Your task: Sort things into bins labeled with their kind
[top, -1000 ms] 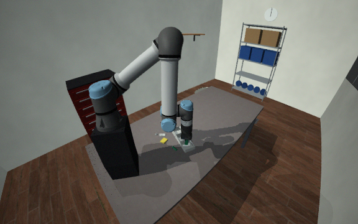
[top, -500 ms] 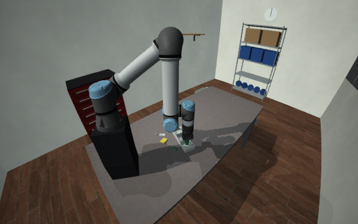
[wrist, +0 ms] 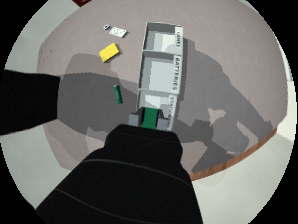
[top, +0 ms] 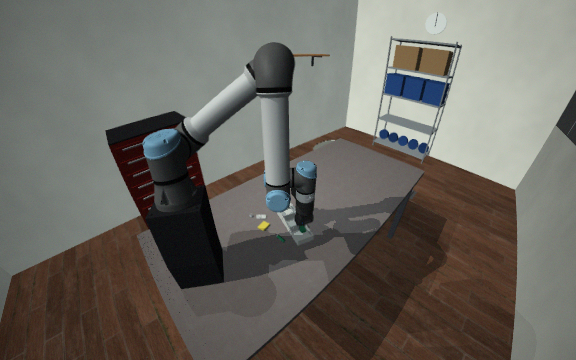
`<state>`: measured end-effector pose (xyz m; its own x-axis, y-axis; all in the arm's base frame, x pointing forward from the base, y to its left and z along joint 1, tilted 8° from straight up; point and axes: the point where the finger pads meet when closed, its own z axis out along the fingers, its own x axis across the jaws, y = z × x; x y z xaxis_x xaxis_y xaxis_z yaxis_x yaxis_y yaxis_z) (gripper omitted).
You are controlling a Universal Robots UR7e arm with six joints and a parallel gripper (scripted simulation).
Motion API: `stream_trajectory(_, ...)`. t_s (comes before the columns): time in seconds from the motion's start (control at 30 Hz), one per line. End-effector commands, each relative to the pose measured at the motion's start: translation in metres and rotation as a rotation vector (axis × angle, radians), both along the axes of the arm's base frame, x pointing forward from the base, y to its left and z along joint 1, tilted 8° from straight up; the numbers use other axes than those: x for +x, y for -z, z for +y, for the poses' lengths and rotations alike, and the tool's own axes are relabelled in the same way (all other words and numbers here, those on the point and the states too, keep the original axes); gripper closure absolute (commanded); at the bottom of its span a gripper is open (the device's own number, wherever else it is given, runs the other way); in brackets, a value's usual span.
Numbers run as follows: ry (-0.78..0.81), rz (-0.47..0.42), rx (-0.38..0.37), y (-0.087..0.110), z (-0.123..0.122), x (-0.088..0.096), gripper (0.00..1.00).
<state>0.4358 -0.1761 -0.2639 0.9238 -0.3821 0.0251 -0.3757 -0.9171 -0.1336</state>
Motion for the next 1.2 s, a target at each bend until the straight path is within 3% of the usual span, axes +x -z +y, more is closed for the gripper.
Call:
stream_trajectory(0.0, -0.017, -0.003, 0.001, 0.0, 0.0, 0.0, 0.55)
stream_trajectory(0.4, -0.017, -0.003, 0.001, 0.006, 0.0, 0.001, 0.55)
stream_trajectory(1.17, -0.017, -0.003, 0.001, 0.047, 0.005, 0.004, 0.55)
